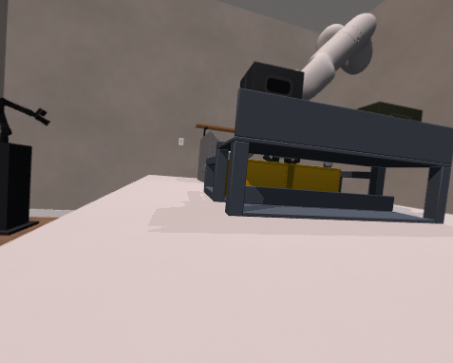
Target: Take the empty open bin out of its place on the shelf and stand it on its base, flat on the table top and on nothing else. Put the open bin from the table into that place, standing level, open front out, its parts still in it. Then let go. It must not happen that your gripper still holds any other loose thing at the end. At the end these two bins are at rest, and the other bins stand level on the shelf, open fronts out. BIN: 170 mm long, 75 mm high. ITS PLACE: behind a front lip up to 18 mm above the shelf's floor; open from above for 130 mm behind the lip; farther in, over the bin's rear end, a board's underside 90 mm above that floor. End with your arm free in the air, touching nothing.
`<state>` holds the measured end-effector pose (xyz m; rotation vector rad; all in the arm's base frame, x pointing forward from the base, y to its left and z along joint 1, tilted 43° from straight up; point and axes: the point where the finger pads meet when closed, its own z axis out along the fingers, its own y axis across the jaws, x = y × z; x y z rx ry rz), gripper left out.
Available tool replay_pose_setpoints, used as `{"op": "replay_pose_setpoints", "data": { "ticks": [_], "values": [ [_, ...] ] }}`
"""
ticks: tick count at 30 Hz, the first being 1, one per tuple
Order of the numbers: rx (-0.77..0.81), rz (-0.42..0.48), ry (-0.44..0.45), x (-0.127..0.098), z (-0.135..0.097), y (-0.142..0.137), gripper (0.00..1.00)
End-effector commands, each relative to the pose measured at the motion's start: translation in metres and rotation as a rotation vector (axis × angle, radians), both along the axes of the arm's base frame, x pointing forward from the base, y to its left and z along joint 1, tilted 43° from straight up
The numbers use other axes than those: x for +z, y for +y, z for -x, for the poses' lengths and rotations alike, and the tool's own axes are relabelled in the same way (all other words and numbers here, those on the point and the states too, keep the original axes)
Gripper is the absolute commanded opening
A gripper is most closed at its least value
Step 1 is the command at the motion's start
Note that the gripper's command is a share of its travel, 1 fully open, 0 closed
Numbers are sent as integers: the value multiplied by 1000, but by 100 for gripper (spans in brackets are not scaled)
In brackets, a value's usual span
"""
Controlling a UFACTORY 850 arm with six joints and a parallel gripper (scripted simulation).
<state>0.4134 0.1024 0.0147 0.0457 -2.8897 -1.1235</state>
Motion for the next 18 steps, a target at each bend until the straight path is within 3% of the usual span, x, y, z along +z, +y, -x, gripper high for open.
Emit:
{"op": "replay_pose_setpoints", "data": {
  "ticks": [1, 7, 8, 18],
  "values": [
    [-1, 0, -1, 0, -1, 0, 26],
    [-1, 0, -1, 0, -1, 0, 26],
    [-1, 0, -1, 0, -1, 0, 0],
    [-1, 0, -1, 0, -1, 0, 0]
  ]
}}
